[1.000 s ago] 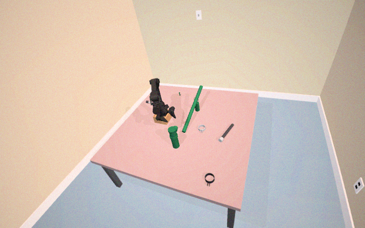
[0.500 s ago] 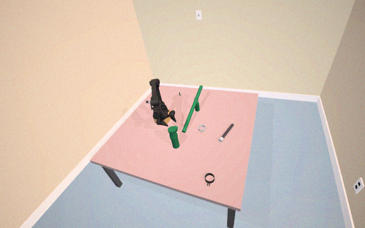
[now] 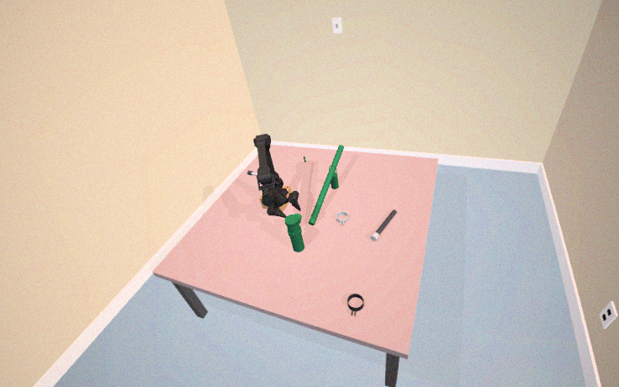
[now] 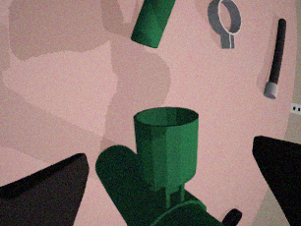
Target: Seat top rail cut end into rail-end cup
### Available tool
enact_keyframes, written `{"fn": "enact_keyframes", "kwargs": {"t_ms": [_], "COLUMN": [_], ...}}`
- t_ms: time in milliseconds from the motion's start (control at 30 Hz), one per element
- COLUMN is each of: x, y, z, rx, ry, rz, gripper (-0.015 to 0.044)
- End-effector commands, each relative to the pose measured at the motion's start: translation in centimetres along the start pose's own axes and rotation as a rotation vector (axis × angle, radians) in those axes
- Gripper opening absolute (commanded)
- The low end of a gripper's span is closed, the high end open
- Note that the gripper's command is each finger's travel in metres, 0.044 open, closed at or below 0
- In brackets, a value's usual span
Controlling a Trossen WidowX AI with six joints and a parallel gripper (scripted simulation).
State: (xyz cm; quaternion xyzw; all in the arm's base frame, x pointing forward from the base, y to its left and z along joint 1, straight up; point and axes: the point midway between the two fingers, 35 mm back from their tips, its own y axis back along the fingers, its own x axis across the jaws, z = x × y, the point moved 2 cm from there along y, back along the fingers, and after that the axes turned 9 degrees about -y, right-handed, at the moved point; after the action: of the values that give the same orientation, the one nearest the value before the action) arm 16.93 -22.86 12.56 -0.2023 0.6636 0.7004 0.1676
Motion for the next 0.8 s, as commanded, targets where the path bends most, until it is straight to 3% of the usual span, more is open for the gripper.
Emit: {"fn": "enact_keyframes", "kwargs": {"t_ms": [0,767], "x": [0.3,0.3], "y": [-1.1,-4.9], "z": [0.1,0.1], "rx": [-0.011,-0.012], "ry": [-0.011,-0.011], "rz": [0.006,0.004], "gripper": [0.044,0.044]}}
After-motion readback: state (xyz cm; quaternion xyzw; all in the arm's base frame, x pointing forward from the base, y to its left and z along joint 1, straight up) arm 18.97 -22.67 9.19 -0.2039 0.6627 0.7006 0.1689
